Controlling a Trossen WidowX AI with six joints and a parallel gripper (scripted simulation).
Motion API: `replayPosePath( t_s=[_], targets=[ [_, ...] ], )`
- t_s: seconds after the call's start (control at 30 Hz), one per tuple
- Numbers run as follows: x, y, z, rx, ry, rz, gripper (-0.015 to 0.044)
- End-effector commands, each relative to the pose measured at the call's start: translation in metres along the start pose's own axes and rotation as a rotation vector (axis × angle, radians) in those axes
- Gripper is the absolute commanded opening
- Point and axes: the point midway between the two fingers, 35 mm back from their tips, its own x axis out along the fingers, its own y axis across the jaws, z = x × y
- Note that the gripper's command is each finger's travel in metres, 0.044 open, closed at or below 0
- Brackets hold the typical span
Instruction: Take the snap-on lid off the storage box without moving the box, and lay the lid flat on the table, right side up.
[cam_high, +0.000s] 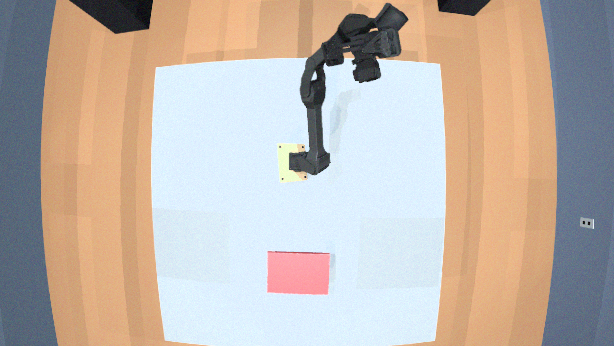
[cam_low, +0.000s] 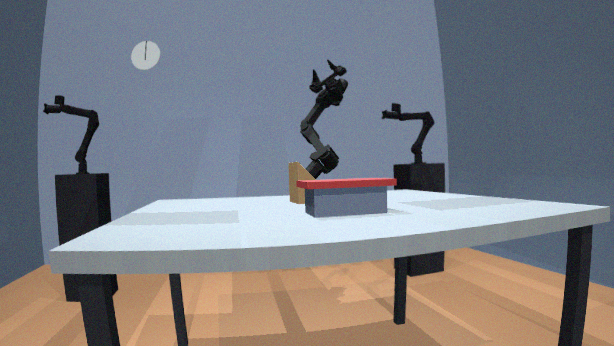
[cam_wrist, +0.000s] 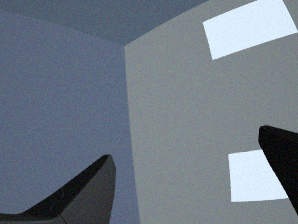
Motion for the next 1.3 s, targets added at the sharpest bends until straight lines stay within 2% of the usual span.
replayPosePath(
  t_s=[0.0,0.17,0.2,0.37,0.5,0.63,0.73,0.93,1.03,1.27],
  targets=[
    [0.000,-0.002,0.002,0.003,-0.002,-0.002,0.0374],
    [-0.004,-0.041,0.060,0.086,-0.066,-0.029,0.0243],
    [-0.005,-0.050,0.073,0.115,-0.083,-0.034,0.0235],
    [-0.007,-0.075,0.122,0.218,-0.146,-0.036,0.0235],
    [-0.004,-0.092,0.183,0.321,-0.211,0.000,0.0235],
    [0.006,-0.097,0.246,0.445,-0.275,0.072,0.0235],
    [0.010,-0.097,0.268,0.484,-0.321,0.101,0.0235],
    [0.027,-0.086,0.352,0.672,-0.457,0.269,0.0235],
    [0.034,-0.079,0.375,0.752,-0.468,0.334,0.0235],
    [0.070,-0.027,0.462,1.122,-0.440,0.672,0.0235]
  ],
)
